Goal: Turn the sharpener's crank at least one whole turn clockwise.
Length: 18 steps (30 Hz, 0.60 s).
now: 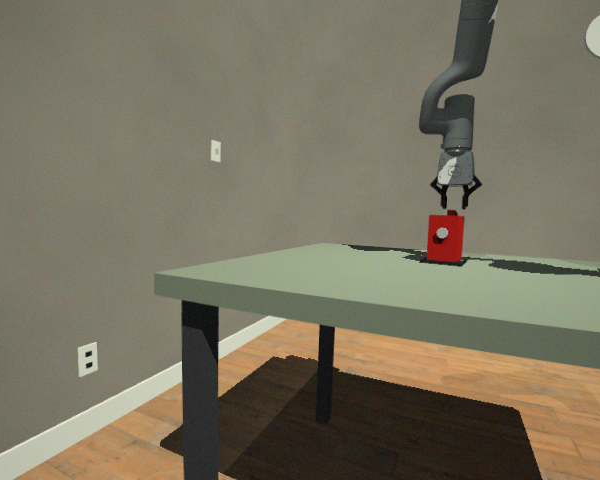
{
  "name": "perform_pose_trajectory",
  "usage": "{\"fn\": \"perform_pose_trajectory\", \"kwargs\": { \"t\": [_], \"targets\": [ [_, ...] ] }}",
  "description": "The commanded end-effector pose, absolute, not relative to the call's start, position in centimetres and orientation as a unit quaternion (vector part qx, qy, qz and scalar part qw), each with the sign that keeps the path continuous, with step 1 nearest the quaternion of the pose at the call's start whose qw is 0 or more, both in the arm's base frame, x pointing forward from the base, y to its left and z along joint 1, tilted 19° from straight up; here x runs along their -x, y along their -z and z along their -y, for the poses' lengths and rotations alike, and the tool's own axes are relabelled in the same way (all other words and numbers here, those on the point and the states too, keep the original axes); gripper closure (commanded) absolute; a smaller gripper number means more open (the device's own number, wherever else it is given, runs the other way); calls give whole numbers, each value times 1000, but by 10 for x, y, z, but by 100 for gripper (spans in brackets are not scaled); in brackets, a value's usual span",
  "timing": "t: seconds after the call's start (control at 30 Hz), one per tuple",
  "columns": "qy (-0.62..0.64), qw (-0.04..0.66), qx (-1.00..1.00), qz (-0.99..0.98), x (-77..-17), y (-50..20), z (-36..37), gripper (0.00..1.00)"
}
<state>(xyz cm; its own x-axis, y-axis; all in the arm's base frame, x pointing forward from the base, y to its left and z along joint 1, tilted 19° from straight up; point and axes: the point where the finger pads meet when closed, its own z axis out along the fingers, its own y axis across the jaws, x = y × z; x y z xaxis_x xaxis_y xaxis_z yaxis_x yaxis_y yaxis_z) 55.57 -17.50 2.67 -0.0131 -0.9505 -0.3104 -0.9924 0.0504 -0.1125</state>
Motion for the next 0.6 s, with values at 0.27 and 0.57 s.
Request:
{"fn": "perform_pose_trajectory", "kwargs": {
  "t": [0.27,0.57],
  "targets": [
    [-68,153,686,-708,-558,-18,172,46],
    [-68,153,686,-708,-559,-9,170,46]
  ]
}}
